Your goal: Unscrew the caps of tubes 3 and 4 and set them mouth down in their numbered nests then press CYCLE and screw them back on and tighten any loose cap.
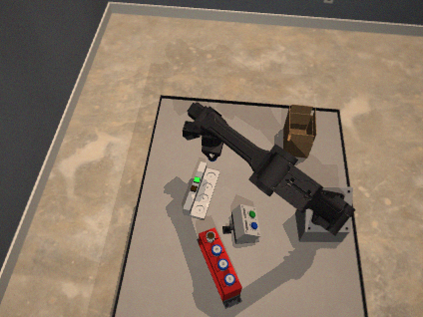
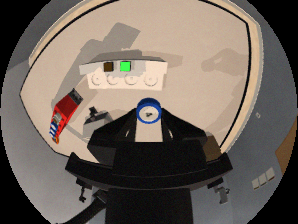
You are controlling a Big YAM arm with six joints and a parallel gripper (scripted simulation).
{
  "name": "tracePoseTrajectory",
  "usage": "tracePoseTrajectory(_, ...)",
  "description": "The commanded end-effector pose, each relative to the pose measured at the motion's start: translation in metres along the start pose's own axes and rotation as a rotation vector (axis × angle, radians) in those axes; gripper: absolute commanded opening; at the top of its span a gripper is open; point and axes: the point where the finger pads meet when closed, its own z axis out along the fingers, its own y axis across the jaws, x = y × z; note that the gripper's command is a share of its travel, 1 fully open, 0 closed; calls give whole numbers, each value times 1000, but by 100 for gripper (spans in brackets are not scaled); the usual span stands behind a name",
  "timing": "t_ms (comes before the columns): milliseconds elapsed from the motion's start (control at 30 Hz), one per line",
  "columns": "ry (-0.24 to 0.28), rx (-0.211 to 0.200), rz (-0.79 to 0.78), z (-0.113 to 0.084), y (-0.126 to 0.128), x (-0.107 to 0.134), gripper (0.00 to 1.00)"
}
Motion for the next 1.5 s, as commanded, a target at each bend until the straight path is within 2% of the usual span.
tracePoseTrajectory(0, 11, 0, -282, -5, 38, 3, 0)
tracePoseTrajectory(100, 10, 1, -379, -5, 46, 5, 0)
tracePoseTrajectory(233, -2, 10, -608, -4, 69, 6, 0)
tracePoseTrajectory(300, -2, 10, -608, -4, 69, 6, 0)
tracePoseTrajectory(333, -2, 9, -723, -4, 77, 8, 0)
tracePoseTrajectory(400, 6, 2, -813, -4, 94, 14, 0)
tracePoseTrajectory(800, 5, -1, -791, -3, 192, 36, 0)
tracePoseTrajectory(867, 5, -1, -791, -3, 192, 36, 0)
tracePoseTrajectory(1300, 14, -9, -782, -3, 297, 63, 0)
tracePoseTrajectory(1433, 13, -6, -784, -2, 300, 63, 0)
tracePoseTrajectory(1467, 11, -9, -739, -3, 283, 59, 0)
